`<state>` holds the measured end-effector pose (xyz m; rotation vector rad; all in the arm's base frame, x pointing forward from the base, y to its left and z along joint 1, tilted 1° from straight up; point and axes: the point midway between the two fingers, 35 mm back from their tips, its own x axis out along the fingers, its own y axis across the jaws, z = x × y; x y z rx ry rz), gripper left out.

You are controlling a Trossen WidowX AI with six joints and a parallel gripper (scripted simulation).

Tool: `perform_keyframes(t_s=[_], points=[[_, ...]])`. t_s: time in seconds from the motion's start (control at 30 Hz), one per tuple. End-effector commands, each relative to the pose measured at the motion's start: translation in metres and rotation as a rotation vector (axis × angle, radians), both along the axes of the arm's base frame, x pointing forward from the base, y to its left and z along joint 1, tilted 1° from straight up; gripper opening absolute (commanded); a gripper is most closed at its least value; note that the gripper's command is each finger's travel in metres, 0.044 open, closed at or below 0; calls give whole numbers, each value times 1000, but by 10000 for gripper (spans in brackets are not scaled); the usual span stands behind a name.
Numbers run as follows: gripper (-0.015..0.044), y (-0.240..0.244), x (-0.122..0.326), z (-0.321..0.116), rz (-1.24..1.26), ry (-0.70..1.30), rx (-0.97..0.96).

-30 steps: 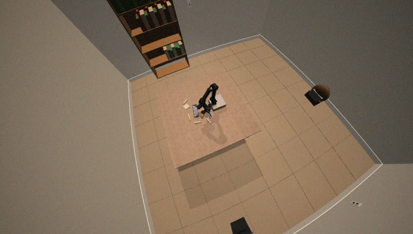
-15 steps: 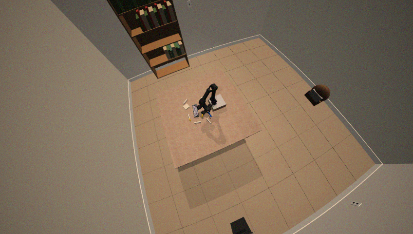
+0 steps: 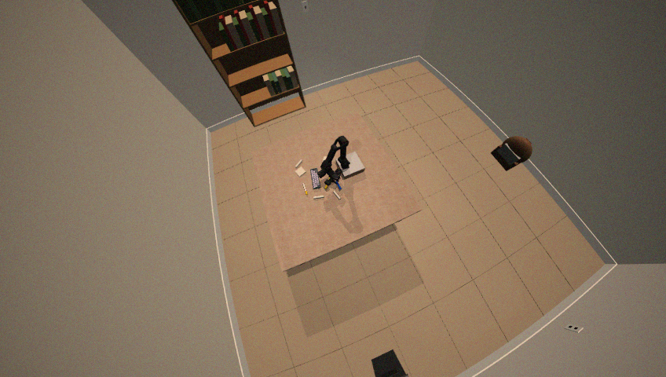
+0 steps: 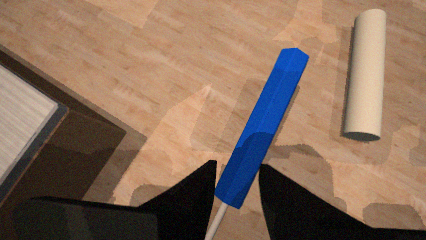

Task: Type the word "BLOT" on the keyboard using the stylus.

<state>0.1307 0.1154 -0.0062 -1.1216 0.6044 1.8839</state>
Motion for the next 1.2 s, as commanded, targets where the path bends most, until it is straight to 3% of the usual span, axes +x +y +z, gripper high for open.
perform_keyframes(t_s=[0.0, 0.3, 0.5, 0.73, 0.93, 1.17], points=[[0, 0, -1, -7, 3, 1, 3], [0, 0, -2, -14, 2, 1, 3], [150, -1, -2, -12, 0, 2, 0], [150, 0, -1, -7, 0, 2, 0], [150, 0, -2, 44, 2, 0, 3], [150, 0, -3, 47, 2, 0, 3]])
